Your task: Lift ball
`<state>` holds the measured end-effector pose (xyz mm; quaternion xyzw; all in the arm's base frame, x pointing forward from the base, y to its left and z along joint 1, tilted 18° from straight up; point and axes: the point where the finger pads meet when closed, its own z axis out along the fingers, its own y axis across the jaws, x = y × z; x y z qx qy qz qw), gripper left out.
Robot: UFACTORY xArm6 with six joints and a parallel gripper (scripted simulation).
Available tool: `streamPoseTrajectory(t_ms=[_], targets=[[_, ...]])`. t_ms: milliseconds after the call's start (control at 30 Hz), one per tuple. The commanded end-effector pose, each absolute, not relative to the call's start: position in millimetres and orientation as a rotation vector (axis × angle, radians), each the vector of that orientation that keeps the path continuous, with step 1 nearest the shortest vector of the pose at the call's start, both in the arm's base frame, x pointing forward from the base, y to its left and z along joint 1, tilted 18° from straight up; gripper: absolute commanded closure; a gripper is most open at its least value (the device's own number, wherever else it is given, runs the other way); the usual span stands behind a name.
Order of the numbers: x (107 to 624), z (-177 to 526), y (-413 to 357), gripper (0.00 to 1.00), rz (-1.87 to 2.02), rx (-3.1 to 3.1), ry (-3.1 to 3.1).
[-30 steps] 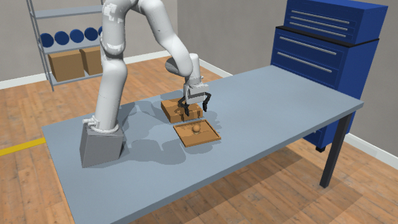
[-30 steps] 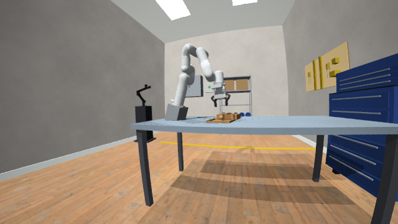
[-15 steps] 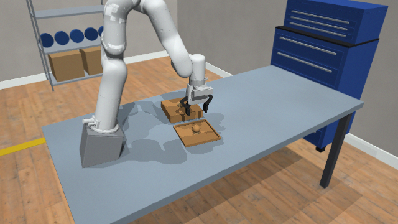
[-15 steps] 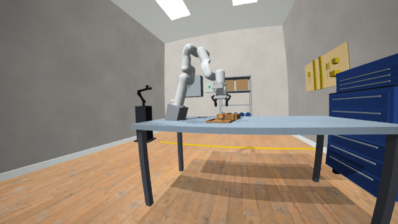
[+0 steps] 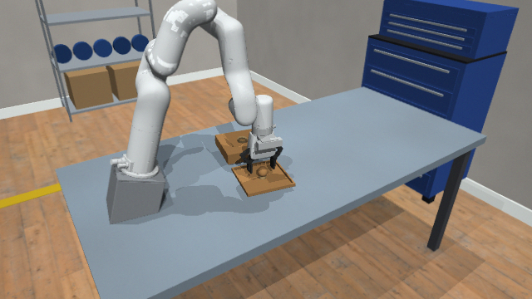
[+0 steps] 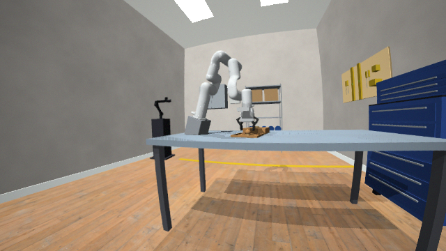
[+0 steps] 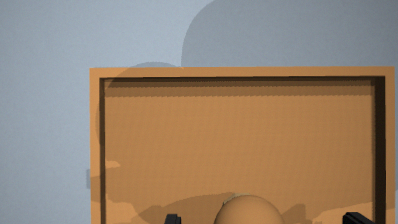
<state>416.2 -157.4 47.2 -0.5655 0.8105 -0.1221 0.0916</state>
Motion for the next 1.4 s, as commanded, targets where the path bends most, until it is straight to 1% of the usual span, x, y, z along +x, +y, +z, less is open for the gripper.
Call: streamPoseTrajectory(t_ms=[0,400,433,900,1200,1367], targets=[[427,33,-161,0.00,-0.372,-1.676,2.401],[427,32,-161,0.00,-0.372,-1.676,2.401],[427,32,-161,1.00,-0.372,-1.676,2.401],[426,34,-161,1.00,-0.372,-1.676,2.401],[405,103,-155,1.00,-0.371,-1.675,2.400],[403,108,-154,1.00,-0.372,-1.675,2.400]])
